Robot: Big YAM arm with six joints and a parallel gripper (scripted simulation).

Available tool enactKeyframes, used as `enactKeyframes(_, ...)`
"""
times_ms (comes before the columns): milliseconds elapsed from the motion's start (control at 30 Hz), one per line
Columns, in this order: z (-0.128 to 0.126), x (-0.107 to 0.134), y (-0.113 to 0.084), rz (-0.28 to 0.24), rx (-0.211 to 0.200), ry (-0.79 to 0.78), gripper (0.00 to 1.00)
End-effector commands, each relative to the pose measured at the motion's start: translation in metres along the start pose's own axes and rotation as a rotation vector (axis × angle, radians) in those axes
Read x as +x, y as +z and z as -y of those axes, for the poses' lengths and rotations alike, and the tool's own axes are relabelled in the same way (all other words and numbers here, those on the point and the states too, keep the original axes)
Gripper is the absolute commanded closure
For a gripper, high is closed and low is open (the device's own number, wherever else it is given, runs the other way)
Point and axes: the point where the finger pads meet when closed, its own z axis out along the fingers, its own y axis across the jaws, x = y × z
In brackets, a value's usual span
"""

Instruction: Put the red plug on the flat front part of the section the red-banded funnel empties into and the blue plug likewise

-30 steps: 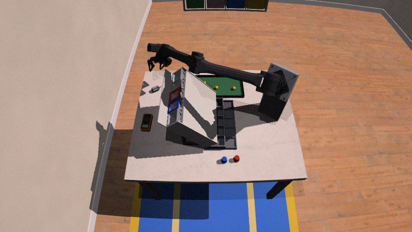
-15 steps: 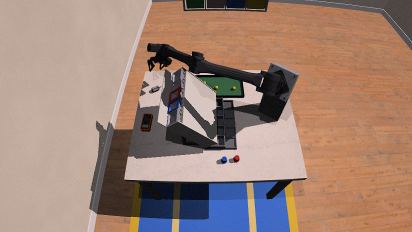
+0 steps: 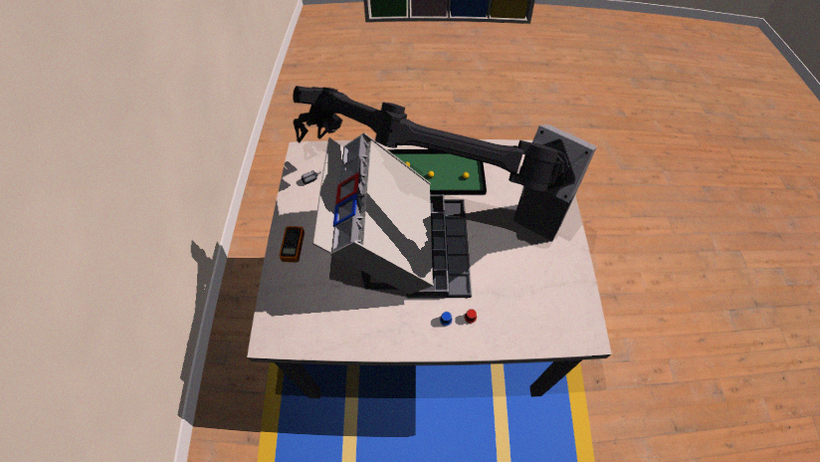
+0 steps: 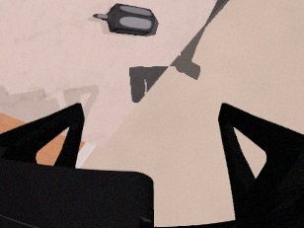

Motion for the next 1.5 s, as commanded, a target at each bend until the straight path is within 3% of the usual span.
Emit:
enactKeyframes(0,0.013,0.007,-0.008,-0.012,0.009,-0.023,0.0)
enactKeyframes(1133,0.014,0.007,-0.008,-0.012,0.009,-0.021,0.0)
enactKeyframes(1467,0.021,0.011,-0.021,-0.037,0.006,0.013,0.0)
